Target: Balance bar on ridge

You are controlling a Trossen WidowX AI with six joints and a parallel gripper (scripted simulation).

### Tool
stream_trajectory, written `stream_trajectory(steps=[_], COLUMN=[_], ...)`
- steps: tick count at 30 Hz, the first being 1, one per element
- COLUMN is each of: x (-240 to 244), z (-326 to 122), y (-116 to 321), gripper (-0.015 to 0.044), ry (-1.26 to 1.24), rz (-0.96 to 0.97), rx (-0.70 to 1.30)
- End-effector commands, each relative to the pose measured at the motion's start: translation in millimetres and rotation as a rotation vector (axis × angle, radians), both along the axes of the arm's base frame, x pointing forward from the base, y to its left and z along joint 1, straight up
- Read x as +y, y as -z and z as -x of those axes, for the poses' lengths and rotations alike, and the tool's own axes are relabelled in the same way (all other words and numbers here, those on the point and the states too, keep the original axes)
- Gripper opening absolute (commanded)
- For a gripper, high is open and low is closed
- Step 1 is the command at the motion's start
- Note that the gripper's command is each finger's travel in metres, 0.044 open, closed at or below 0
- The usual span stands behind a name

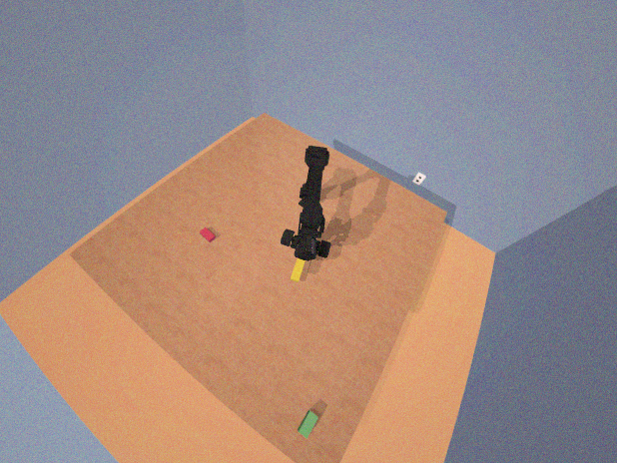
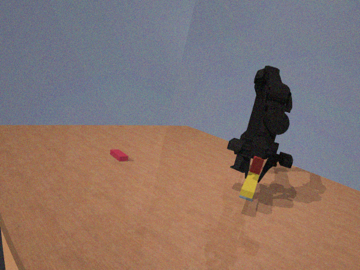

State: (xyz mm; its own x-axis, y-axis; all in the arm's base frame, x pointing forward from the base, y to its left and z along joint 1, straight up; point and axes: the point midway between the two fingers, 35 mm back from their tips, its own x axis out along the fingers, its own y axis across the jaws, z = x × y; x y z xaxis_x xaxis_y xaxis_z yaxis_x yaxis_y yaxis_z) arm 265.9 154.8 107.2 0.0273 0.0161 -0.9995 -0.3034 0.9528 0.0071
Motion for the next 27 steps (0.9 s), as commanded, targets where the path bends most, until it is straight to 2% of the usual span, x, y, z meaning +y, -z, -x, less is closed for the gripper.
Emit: stream_trajectory(steps=[1, 13, 23, 27], x=[0.0, 0.0, 0.0, 0.6], z=[0.0, 0.0, 0.0, -0.9], y=[0.0, 0.0, 0.0, -7.1], gripper=[0.0173, 0.0185, 0.044, 0.044], ry=[0.0, 0.0, 0.0, 0.0], rz=[0.0, 0.0, 0.0, 0.0], rx=[0.0, 0.0, 0.0, 0.0])
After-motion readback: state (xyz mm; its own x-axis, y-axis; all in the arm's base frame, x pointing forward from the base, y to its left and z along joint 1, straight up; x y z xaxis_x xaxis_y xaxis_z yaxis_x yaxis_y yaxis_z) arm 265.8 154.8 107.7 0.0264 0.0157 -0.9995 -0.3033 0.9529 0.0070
